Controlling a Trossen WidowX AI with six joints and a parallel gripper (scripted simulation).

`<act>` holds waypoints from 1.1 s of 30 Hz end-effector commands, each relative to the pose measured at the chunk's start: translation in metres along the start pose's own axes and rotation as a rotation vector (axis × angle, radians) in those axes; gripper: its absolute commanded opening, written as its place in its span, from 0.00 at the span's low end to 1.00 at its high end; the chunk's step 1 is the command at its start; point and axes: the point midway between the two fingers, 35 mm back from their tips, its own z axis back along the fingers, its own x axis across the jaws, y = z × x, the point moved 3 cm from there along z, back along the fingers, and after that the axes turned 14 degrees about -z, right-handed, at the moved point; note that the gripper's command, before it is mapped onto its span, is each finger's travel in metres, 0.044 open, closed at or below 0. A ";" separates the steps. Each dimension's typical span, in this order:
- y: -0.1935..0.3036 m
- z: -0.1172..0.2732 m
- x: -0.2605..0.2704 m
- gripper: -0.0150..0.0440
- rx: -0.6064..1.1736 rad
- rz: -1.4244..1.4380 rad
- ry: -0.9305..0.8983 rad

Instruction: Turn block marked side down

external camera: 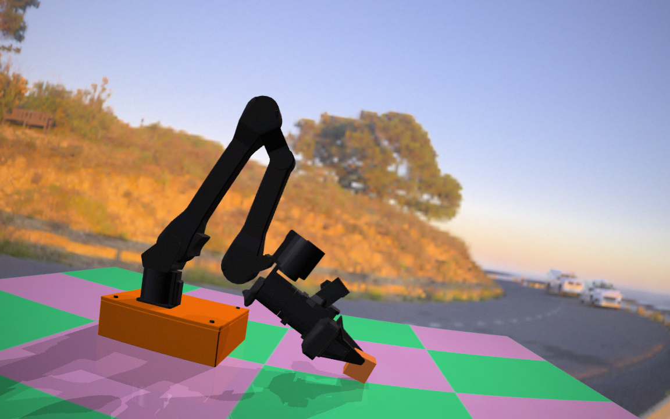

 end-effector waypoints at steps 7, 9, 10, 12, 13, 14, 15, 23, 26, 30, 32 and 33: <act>0.000 0.000 -0.001 1.00 -0.001 -0.003 0.005; 0.000 0.000 -0.001 1.00 -0.001 -0.003 0.005; 0.000 0.000 -0.001 1.00 -0.001 -0.003 0.005; 0.000 0.000 -0.001 1.00 -0.001 -0.003 0.005; 0.000 0.000 -0.001 1.00 -0.001 -0.003 0.005; 0.000 0.000 -0.001 1.00 -0.001 -0.003 0.005; 0.000 0.000 -0.001 1.00 -0.001 -0.003 0.005; 0.000 0.000 -0.001 1.00 -0.001 -0.003 0.005; 0.000 0.000 -0.001 1.00 -0.001 -0.003 0.005; 0.000 0.000 -0.001 1.00 -0.001 -0.003 0.005; 0.000 0.000 -0.001 1.00 -0.001 -0.003 0.005; 0.000 0.000 -0.001 1.00 -0.001 -0.003 0.005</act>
